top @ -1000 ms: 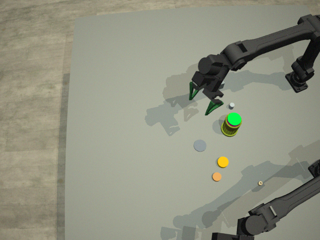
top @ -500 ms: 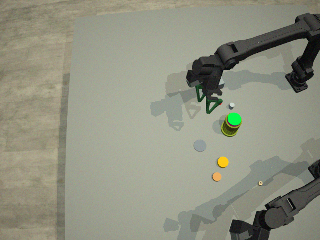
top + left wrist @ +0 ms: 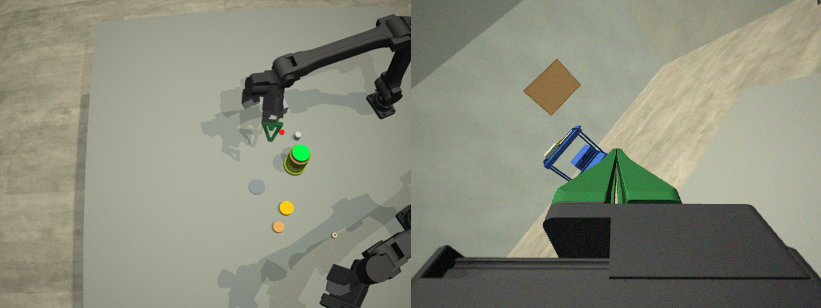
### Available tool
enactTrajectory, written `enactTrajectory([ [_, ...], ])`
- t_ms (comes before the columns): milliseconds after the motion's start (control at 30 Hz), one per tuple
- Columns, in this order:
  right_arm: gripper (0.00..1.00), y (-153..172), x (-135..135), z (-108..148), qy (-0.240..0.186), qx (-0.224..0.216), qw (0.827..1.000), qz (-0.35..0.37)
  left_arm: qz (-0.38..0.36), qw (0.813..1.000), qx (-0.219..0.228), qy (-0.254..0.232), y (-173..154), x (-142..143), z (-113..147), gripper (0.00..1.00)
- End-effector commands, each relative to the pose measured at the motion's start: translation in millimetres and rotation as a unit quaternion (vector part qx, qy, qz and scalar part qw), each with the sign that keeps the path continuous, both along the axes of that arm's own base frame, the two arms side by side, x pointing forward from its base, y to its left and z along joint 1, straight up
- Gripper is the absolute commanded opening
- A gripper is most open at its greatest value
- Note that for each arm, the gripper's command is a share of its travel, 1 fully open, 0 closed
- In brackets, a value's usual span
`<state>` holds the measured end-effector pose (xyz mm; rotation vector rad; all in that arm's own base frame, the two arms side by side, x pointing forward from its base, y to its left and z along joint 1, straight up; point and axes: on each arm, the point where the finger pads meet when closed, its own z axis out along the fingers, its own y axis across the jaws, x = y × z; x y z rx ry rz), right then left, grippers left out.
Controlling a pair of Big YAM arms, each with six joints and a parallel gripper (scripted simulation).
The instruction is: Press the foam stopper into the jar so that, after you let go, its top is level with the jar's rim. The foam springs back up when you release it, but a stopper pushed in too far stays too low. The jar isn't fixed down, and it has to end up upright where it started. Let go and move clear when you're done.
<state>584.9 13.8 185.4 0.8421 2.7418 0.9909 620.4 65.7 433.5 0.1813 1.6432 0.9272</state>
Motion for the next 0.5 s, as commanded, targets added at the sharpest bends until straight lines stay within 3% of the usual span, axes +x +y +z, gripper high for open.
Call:
enactTrajectory([
  [0, 0.98, -18, -12, -27, 0.077, 0.040, 0.994, -0.069, -0.013, 0.998, -0.059, -0.031, 3, -15, 17, 0.00],
  [233, 0.98, -22, -39, -24, 0.154, 0.110, 0.972, -0.142, -0.066, 0.987, -0.134, -0.060, -11, -34, 31, 0.00],
  [333, 0.98, -18, -37, -25, 0.163, 0.119, 0.969, -0.146, -0.073, 0.985, -0.146, -0.057, -13, -32, 27, 0.00],
  [367, 0.98, -12, -45, -46, 0.199, 0.128, 0.960, -0.152, -0.081, 0.982, -0.157, -0.063, -15, -38, 31, 0.00],
  [467, 0.98, -24, -58, -53, 0.243, 0.160, 0.937, -0.194, -0.104, 0.973, -0.189, -0.076, -22, -49, 41, 0.00],
])
